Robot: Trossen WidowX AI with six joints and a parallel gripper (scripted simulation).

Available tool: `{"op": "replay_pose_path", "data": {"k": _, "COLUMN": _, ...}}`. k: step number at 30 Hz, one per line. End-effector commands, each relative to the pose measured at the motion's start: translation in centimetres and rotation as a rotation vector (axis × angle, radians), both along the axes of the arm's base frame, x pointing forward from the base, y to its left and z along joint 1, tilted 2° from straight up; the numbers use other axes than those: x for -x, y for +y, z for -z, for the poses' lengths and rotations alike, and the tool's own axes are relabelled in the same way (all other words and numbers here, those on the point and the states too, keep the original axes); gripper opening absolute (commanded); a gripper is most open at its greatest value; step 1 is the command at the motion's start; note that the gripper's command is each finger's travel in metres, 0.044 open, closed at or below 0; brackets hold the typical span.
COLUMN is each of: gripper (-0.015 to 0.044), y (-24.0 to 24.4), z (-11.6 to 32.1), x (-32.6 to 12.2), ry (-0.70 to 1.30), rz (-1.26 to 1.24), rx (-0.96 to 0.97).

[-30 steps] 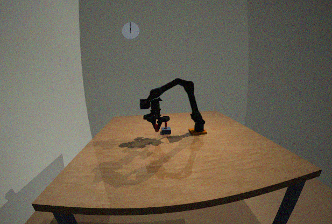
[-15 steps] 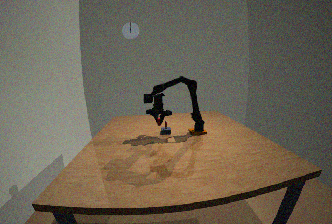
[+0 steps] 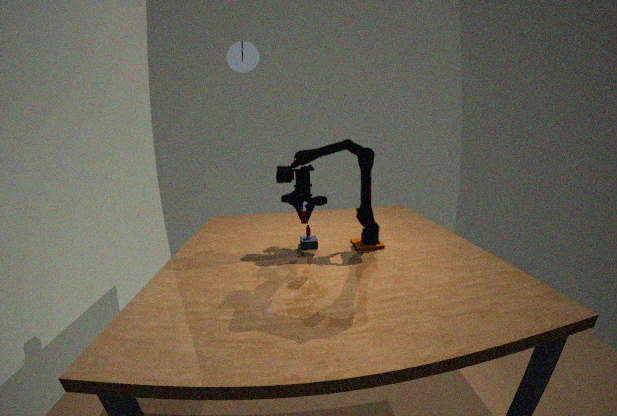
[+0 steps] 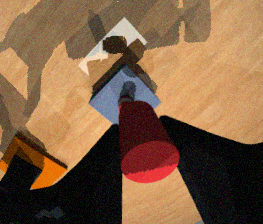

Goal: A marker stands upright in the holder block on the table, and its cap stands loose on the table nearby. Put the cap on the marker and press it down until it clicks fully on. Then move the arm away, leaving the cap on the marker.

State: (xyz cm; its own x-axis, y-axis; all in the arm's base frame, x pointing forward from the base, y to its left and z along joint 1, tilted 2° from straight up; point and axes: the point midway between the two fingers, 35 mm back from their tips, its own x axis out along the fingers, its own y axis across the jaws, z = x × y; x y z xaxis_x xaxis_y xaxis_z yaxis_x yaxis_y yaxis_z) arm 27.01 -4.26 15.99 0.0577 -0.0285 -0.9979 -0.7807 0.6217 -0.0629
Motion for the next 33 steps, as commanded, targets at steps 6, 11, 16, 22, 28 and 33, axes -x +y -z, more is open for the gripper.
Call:
{"op": "replay_pose_path", "data": {"k": 6, "gripper": 0.0, "y": -0.9, "z": -0.4, "x": 1.5, "ry": 0.004, "rz": 0.0, "rx": -0.003}}
{"op": "replay_pose_path", "data": {"k": 11, "gripper": 0.0, "y": -0.9, "z": 0.1, "x": 1.5, "ry": 0.004, "rz": 0.0, "rx": -0.003}}
{"op": "replay_pose_path", "data": {"k": 16, "gripper": 0.0, "y": -0.9, "z": 0.4, "x": 1.4, "ry": 0.004, "rz": 0.0, "rx": -0.003}}
{"op": "replay_pose_path", "data": {"k": 22, "gripper": 0.0, "y": -1.0, "z": 1.3, "x": 1.3, "ry": 0.004, "rz": 0.0, "rx": -0.003}}
{"op": "replay_pose_path", "data": {"k": 28, "gripper": 0.0, "y": -1.0, "z": 2.3, "x": 1.2, "ry": 0.004, "rz": 0.0, "rx": -0.003}}
{"op": "replay_pose_path", "data": {"k": 33, "gripper": 0.0, "y": -1.0, "z": 3.1, "x": 1.2, "ry": 0.004, "rz": 0.0, "rx": -0.003}}
